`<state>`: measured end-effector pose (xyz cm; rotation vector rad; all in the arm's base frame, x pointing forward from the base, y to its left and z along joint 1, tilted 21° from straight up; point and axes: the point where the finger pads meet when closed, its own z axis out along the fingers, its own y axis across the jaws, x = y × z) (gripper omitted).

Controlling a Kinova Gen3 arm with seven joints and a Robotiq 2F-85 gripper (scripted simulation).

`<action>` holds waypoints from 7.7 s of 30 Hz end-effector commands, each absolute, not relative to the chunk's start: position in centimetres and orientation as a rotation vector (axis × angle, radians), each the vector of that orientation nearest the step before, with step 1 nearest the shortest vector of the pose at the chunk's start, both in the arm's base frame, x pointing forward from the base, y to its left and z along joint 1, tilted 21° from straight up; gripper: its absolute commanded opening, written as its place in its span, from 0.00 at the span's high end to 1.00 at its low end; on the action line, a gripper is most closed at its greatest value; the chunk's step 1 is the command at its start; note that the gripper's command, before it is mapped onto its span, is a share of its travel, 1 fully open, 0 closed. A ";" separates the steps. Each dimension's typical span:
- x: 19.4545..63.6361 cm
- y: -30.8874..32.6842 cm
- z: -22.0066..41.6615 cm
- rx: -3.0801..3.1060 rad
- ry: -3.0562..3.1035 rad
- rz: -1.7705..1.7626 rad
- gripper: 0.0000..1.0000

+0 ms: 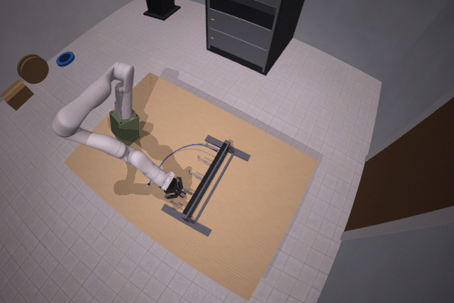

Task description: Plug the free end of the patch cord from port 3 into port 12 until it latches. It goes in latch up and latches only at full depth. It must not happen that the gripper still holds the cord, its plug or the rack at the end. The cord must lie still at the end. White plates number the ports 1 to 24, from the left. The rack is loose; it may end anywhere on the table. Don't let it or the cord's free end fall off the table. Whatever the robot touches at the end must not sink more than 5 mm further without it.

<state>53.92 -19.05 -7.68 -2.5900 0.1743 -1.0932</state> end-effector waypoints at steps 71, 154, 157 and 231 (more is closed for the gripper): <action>43.9 -29.1 -5.1 -2.481 1.072 -0.860 1.00; 30.8 -19.6 -14.6 -2.022 1.958 0.246 1.00; 30.8 -19.6 -14.6 -2.021 1.958 0.247 1.00; 31.3 -20.4 -14.8 -2.027 1.947 0.227 0.63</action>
